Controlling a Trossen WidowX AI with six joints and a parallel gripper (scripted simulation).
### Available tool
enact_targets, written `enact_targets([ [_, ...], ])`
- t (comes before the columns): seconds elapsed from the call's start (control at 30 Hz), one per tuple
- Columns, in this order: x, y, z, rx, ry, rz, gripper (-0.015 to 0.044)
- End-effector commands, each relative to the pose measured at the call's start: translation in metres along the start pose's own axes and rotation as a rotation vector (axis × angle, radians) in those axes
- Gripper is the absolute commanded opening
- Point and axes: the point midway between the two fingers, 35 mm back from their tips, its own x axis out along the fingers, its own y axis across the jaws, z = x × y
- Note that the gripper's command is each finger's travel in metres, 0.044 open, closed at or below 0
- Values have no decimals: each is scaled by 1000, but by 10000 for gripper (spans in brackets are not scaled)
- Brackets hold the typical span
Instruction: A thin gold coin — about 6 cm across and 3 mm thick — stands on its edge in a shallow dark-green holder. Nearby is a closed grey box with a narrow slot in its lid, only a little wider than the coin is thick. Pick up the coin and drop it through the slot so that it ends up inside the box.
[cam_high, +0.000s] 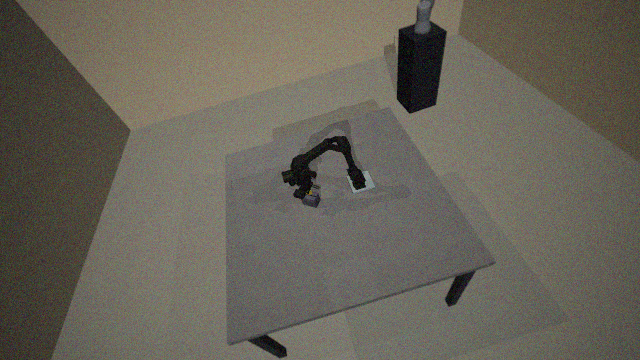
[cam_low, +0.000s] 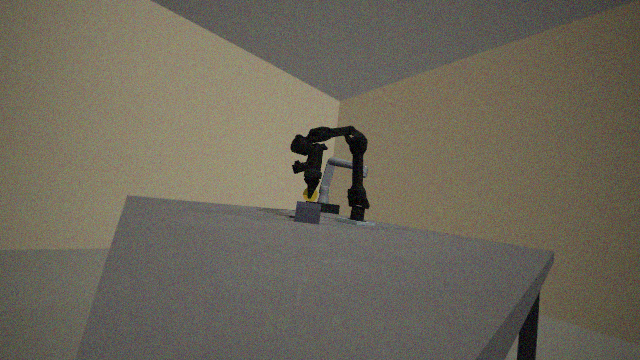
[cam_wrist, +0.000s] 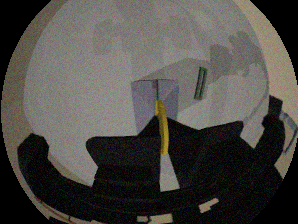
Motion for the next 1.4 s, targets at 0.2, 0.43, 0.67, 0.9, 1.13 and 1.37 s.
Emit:
enact_targets([
  [0.2, 1, 0, 0, 0, 0, 0, 26],
  [0.43, 1, 0, 0, 0, 0, 0, 161],
  [0.67, 1, 0, 0, 0, 0, 0, 161],
  [0.9, -16, 0, 0, 0, 0, 0, 344],
  [1.13, -53, -2, -3, 0, 7, -5, 440],
  [1.37, -59, -3, -4, 0, 8, -6, 440],
])
